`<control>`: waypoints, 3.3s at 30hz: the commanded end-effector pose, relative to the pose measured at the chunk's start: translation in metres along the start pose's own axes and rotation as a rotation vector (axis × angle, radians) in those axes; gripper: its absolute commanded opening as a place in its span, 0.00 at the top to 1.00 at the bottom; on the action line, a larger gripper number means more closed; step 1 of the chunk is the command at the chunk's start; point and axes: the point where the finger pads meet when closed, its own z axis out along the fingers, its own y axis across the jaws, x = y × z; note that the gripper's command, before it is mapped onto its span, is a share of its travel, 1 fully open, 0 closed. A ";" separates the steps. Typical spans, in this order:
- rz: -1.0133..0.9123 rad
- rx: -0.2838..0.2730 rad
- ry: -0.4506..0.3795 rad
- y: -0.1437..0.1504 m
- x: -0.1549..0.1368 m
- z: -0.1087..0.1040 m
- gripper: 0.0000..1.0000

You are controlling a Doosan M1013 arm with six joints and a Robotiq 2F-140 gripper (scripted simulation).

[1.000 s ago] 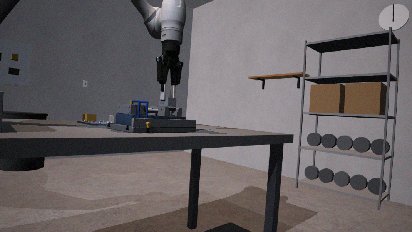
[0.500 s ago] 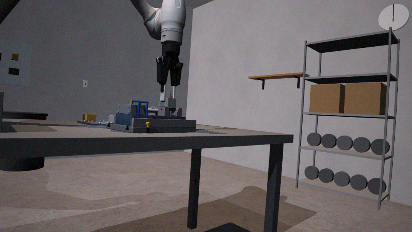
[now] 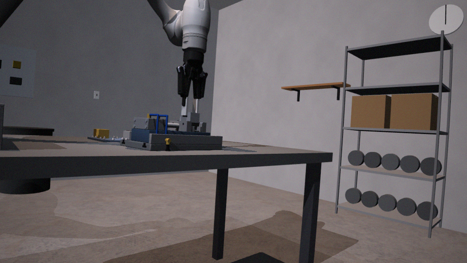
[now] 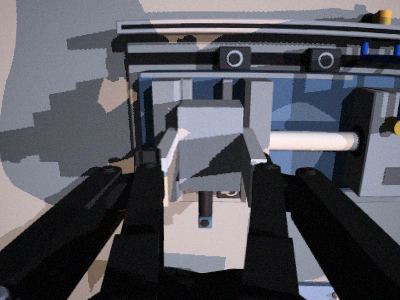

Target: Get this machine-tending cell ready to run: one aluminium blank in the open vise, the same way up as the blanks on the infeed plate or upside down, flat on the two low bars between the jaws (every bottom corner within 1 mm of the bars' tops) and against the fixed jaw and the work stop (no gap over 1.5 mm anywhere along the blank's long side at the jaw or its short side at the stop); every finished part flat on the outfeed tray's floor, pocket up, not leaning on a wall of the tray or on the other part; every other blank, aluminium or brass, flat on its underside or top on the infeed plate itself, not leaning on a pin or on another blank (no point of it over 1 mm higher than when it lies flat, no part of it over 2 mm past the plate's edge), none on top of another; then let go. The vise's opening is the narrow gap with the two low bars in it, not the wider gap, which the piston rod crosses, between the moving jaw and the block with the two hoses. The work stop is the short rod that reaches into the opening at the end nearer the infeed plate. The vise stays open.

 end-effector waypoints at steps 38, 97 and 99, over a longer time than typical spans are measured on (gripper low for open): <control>0.000 0.000 0.000 0.000 0.000 0.010 1.00; 0.000 0.000 0.000 0.000 0.000 0.010 1.00; 0.000 0.000 0.000 0.000 -0.001 0.010 1.00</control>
